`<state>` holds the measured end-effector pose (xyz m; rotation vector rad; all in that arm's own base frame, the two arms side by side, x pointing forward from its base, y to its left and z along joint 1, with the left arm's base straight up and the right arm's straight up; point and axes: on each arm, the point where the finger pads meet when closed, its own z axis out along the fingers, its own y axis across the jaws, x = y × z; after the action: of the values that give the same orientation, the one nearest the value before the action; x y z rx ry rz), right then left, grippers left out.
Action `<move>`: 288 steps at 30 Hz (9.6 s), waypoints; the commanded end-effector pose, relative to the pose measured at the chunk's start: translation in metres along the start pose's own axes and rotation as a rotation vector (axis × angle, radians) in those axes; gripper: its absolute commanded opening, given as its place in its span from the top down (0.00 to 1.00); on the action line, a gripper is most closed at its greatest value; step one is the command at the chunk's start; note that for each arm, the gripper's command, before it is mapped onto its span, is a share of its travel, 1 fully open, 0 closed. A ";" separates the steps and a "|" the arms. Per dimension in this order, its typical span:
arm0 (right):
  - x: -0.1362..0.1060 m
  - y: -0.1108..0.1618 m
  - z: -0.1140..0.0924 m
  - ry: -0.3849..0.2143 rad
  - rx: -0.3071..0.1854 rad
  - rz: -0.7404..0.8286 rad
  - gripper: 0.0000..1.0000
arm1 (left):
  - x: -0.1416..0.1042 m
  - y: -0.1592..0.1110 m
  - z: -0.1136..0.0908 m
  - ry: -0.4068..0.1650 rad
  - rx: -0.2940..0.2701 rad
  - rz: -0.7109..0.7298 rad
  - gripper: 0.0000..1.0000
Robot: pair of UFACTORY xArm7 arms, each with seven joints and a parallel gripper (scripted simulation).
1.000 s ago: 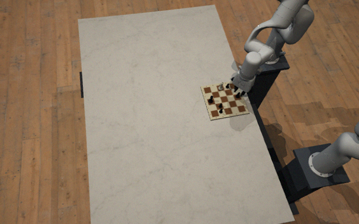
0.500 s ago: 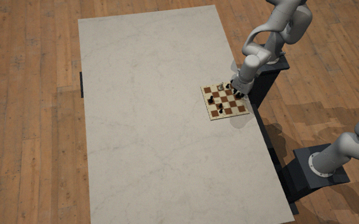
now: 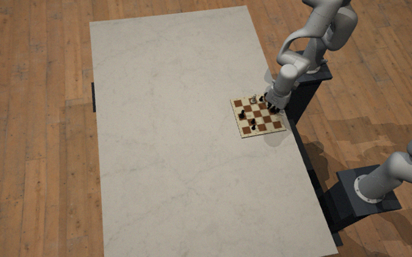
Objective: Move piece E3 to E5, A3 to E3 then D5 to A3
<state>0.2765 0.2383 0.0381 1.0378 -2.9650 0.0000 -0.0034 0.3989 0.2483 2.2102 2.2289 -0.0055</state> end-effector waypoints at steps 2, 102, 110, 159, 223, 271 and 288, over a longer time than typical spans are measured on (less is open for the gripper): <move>-0.001 0.000 -0.001 -0.003 0.000 0.000 0.61 | 0.001 0.000 -0.002 0.004 -0.001 0.000 0.00; 0.011 -0.019 -0.102 -0.002 0.002 0.200 1.00 | 0.001 0.000 -0.002 0.004 -0.001 0.000 0.00; 0.026 -0.038 -0.102 -0.002 0.002 0.422 1.00 | 0.001 0.000 -0.002 0.004 -0.001 0.000 0.00; 0.043 -0.058 -0.021 -0.003 0.000 0.676 1.00 | 0.001 0.000 -0.002 0.004 -0.001 0.000 0.00; 0.043 -0.058 -0.002 -0.003 0.000 0.676 1.00 | 0.001 0.000 -0.002 0.004 -0.001 0.000 0.00; 0.043 -0.058 -0.001 -0.003 0.000 0.676 0.92 | 0.001 0.000 -0.002 0.004 -0.001 0.000 0.00; 0.043 -0.058 -0.001 -0.003 0.000 0.676 0.61 | 0.001 0.000 -0.002 0.004 -0.001 0.000 0.00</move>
<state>0.2774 0.1656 0.0385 -0.0039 -3.1413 0.0003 -0.0034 0.3989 0.2483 2.2102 2.2289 -0.0055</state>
